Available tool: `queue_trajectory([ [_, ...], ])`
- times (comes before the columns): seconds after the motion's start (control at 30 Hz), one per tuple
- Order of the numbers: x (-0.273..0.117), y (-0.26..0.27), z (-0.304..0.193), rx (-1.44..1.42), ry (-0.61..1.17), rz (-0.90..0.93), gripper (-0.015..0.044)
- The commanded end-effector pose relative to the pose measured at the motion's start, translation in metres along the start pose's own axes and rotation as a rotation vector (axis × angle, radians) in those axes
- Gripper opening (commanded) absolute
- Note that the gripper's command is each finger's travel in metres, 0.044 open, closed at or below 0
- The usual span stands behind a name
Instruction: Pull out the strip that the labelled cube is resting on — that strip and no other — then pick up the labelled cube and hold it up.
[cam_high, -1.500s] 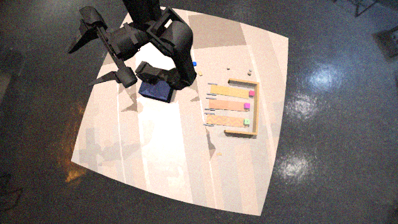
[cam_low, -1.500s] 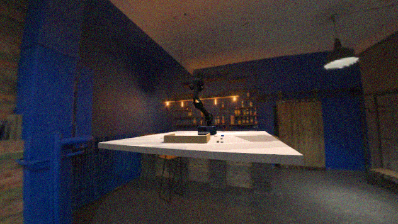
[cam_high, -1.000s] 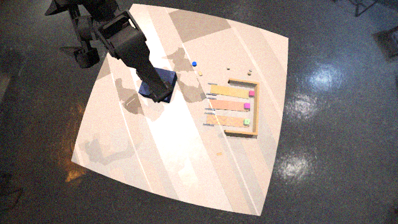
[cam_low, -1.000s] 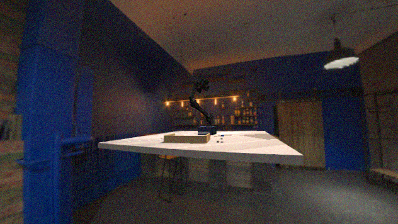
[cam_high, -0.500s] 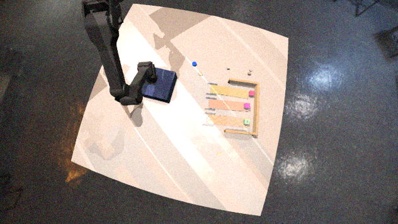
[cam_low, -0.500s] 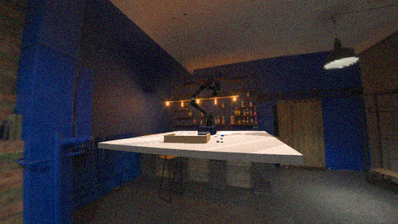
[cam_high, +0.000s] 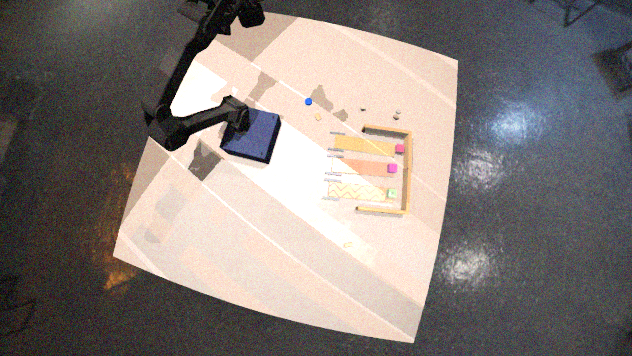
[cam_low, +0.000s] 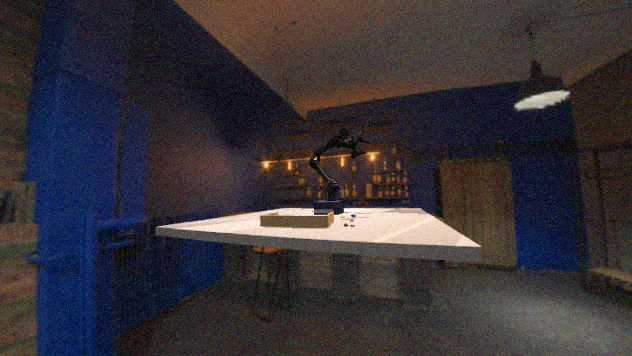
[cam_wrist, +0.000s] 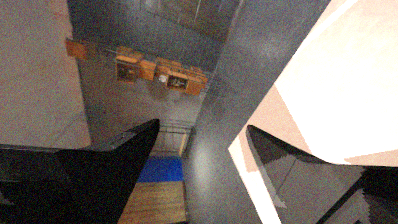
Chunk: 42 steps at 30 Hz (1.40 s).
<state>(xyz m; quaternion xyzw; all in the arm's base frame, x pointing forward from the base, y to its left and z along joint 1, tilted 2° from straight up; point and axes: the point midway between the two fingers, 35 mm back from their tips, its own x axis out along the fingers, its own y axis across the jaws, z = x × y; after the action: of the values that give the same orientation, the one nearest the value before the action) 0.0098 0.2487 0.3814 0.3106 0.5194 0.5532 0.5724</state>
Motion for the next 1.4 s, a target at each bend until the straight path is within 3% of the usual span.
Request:
queue_trajectory([
  [0.0, 0.006, -0.033, 0.041, -0.073, -0.162, -0.090, 0.0400],
  [0.23, -0.010, -0.109, 0.117, -0.207, -0.437, -0.325, 0.0400],
  [0.5, -0.075, -0.214, 0.179, -0.323, -0.674, -0.700, 0.0400],
  [0.7, -0.147, -0.290, 0.190, -0.354, -0.769, -1.024, 0.0400],
  [0.9, -0.221, -0.355, 0.167, -0.326, -0.783, -1.348, 0.0400],
  [1.33, -0.229, -0.361, 0.163, -0.319, -0.780, -1.384, 0.0400],
  [1.37, -0.230, -0.362, 0.164, -0.316, -0.773, -1.387, 0.0374],
])
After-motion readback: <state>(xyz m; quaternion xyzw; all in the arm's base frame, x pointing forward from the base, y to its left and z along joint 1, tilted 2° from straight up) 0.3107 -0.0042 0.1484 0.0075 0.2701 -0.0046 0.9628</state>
